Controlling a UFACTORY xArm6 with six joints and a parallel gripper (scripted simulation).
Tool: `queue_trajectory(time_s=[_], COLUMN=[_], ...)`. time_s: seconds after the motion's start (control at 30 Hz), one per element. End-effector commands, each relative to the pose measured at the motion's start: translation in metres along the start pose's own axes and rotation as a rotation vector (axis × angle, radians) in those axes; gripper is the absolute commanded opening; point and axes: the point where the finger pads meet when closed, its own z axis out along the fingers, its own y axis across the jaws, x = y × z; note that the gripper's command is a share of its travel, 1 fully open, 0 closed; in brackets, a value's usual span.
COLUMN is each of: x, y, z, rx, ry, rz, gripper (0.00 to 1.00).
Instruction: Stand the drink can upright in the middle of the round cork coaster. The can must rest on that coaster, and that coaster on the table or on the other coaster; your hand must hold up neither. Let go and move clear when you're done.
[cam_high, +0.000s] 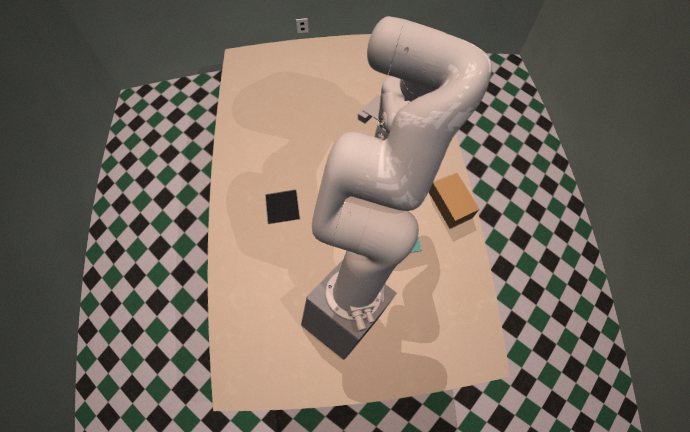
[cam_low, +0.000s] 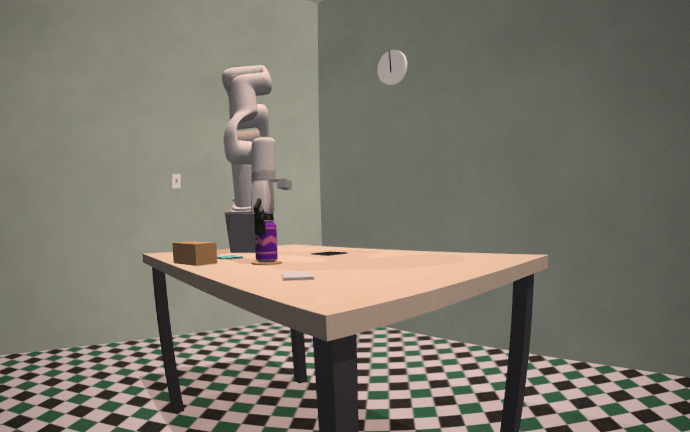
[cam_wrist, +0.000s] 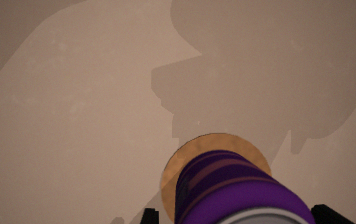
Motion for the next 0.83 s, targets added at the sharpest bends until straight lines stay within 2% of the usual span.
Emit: queue_trajectory(time_s=[0.0,0.37,0.43,0.5,0.7,0.8], x=[0.001,0.001,0.001,0.000,0.001,0.001], y=[0.001,0.001,0.002,0.003,0.002,0.001], z=[-0.001,-0.001,-0.007,-0.021,-0.087,-0.099], rx=[-0.003,-0.003,-0.004,-0.006,-0.006,-0.005], ry=[0.002,0.002,0.000,-0.002,-0.002,0.000], rz=[0.000,0.000,0.000,0.001,0.001,0.000], gripper=[1.00,1.00,1.00,1.00,1.00,1.00])
